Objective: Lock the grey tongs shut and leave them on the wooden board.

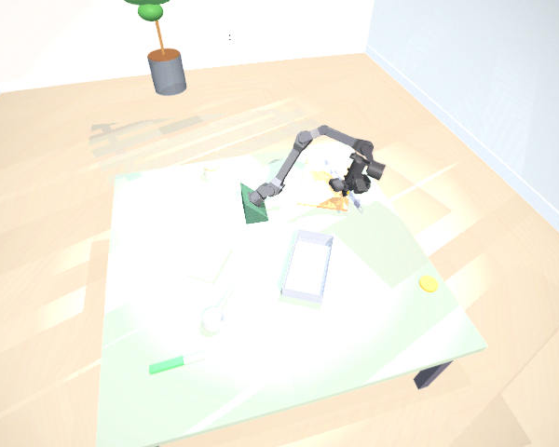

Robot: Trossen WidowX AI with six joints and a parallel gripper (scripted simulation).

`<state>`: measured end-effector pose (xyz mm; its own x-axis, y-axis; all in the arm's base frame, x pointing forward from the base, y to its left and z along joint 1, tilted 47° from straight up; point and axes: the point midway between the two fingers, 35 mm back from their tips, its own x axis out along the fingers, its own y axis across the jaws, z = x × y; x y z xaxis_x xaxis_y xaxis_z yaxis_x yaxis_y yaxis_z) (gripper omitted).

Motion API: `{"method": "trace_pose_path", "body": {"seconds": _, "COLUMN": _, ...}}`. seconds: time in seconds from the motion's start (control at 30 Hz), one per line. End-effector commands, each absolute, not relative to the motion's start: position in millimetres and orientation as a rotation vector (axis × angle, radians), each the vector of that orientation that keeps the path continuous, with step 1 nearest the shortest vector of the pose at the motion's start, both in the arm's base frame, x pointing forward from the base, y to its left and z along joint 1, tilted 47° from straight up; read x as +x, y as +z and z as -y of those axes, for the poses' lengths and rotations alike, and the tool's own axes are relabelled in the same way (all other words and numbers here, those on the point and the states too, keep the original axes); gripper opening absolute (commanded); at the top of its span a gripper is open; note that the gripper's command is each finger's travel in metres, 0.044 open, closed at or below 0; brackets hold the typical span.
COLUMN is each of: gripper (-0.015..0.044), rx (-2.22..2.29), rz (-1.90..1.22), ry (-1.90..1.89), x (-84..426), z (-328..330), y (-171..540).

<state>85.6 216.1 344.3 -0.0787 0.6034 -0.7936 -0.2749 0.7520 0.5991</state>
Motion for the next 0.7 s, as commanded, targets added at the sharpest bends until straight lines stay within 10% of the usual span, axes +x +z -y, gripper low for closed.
{"method": "trace_pose_path", "body": {"seconds": 0.0, "gripper": -0.0150, "rx": 0.288, "rz": -1.501, "ry": 0.697, "x": 76.2, "z": -217.9, "y": 342.0}}
{"method": "trace_pose_path", "body": {"seconds": 0.67, "gripper": -0.0150, "rx": 0.318, "rz": -1.550, "ry": 0.521, "x": 28.7, "z": -224.5, "y": 334.3}}
